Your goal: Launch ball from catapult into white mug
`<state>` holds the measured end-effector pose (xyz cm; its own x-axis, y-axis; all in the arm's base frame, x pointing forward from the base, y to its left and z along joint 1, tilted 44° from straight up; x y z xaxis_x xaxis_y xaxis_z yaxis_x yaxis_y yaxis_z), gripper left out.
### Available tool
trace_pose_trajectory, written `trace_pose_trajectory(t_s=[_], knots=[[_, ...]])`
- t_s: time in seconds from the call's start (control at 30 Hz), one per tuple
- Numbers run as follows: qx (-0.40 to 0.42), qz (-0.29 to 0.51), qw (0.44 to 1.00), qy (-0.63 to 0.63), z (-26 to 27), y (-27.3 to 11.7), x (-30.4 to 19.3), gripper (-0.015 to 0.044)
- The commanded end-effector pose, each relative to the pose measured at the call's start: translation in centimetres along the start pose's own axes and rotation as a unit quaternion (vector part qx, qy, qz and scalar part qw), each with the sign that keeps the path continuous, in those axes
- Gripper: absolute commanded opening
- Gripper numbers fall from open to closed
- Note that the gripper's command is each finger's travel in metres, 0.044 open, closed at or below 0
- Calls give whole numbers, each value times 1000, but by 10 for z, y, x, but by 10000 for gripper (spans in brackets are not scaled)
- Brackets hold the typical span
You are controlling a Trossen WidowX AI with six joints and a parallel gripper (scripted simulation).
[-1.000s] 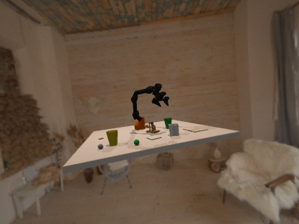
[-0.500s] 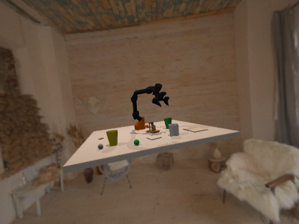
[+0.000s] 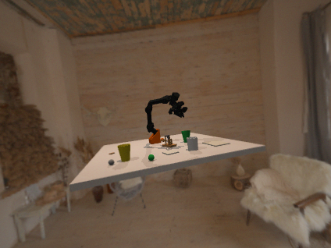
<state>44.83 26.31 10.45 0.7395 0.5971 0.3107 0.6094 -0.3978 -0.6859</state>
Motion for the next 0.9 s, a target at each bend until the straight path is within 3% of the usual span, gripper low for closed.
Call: trace_pose_trajectory(t_s=[0.0,0.43,0.87], knots=[[0,0,1000,-1,0,-1,1,0],[1,6,1000,-10,4,0,-3,0],[7,122,973,-196,62,7,-71,0]])
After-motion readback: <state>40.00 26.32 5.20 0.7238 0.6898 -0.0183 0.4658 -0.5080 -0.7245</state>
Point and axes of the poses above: the point midway between the two fingers, 35 mm back from their tips, its own y axis out along the fingers, its own z axis across the jaws, x = y × z, the point moved 9 cm from there along -y, back along the fingers
